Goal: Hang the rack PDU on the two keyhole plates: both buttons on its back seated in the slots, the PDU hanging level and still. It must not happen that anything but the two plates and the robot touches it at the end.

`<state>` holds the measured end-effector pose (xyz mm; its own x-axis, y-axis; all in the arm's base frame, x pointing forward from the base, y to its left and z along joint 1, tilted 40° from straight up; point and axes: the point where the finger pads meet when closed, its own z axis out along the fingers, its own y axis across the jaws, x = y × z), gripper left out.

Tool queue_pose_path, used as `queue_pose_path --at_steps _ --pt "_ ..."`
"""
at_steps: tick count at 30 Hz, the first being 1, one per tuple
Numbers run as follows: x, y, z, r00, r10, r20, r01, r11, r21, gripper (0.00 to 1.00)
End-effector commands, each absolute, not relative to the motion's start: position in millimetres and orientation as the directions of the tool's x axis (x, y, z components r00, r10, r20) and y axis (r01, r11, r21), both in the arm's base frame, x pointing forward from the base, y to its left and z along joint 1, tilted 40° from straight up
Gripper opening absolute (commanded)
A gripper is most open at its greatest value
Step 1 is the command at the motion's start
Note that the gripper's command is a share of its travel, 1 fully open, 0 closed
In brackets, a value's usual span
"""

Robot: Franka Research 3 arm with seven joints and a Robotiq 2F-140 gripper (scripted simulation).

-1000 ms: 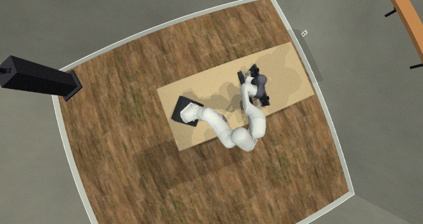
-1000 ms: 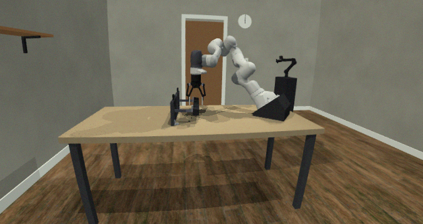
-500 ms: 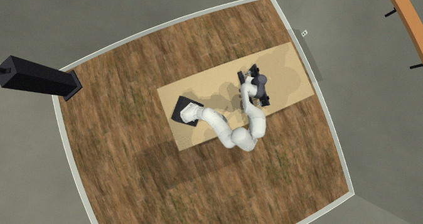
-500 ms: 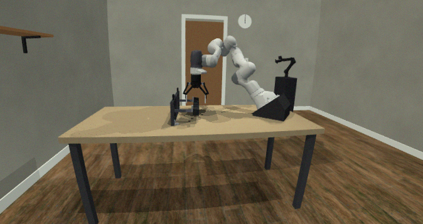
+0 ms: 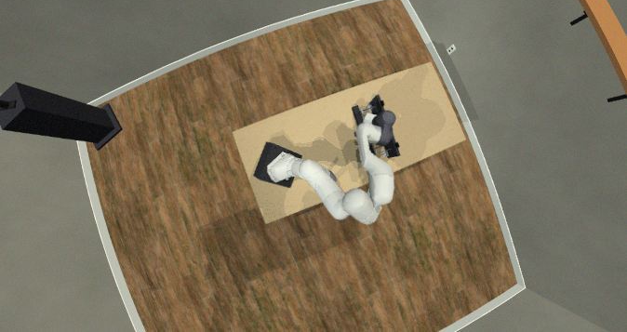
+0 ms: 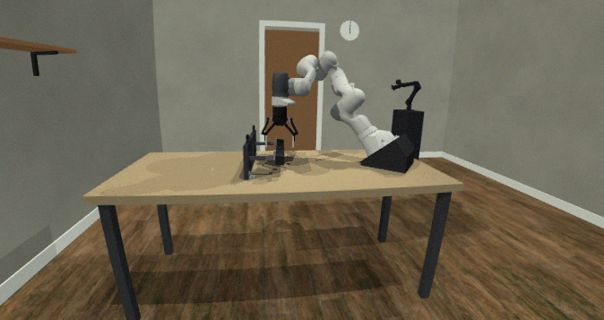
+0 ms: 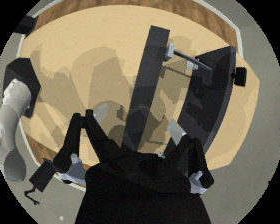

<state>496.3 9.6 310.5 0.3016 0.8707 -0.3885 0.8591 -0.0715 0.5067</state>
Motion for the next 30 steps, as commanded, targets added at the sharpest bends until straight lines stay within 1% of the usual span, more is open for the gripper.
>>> queue_pose_path --at_steps 1,7,17,30 --pt "497 10 313 0.302 0.871 -0.388 0.857 -0.070 0.510 1.00" --pt "493 16 321 0.302 0.871 -0.388 0.857 -0.070 0.510 1.00" --pt "475 37 354 0.302 0.871 -0.388 0.857 -0.070 0.510 1.00" --pt "471 41 361 0.302 0.871 -0.388 0.857 -0.070 0.510 1.00"
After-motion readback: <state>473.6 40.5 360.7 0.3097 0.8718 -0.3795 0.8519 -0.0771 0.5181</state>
